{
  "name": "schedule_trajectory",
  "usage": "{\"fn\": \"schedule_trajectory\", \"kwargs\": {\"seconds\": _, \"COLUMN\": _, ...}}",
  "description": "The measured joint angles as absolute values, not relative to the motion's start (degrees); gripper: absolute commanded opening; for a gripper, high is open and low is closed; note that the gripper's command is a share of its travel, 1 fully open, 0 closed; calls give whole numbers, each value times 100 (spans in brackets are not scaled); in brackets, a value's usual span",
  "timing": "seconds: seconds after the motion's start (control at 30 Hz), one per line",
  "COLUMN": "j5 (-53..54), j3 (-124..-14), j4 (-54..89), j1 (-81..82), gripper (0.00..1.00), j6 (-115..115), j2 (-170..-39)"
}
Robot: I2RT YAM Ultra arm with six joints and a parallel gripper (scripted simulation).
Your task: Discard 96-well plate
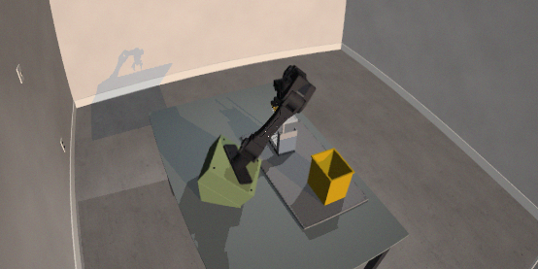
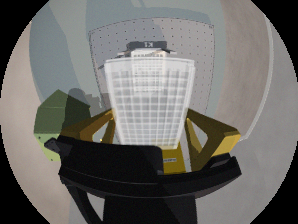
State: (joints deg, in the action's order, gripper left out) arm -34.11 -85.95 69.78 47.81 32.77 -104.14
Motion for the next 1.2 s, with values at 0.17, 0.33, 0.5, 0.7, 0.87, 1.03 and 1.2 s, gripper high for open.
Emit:
{"fn": "schedule_trajectory", "kwargs": {"seconds": 0.17, "j5": -3411, "j3": -8750, "j4": 7177, "j1": 4860, "gripper": 0, "j6": 3186, "j2": -10412}}
{"fn": "schedule_trajectory", "kwargs": {"seconds": 0.33, "j5": -3382, "j3": -8829, "j4": 7273, "j1": 4899, "gripper": 0, "j6": 3116, "j2": -10420}}
{"fn": "schedule_trajectory", "kwargs": {"seconds": 0.5, "j5": -3304, "j3": -8862, "j4": 7223, "j1": 4912, "gripper": 0, "j6": 3052, "j2": -10490}}
{"fn": "schedule_trajectory", "kwargs": {"seconds": 0.7, "j5": -3411, "j3": -8956, "j4": 7467, "j1": 4967, "gripper": 0, "j6": 3030, "j2": -10416}}
{"fn": "schedule_trajectory", "kwargs": {"seconds": 0.87, "j5": -3413, "j3": -8960, "j4": 7531, "j1": 4976, "gripper": 0, "j6": 3022, "j2": -10418}}
{"fn": "schedule_trajectory", "kwargs": {"seconds": 1.03, "j5": -3413, "j3": -8960, "j4": 7550, "j1": 4978, "gripper": 0, "j6": 3020, "j2": -10418}}
{"fn": "schedule_trajectory", "kwargs": {"seconds": 1.2, "j5": -3413, "j3": -8960, "j4": 7550, "j1": 4980, "gripper": 0, "j6": 3020, "j2": -10418}}
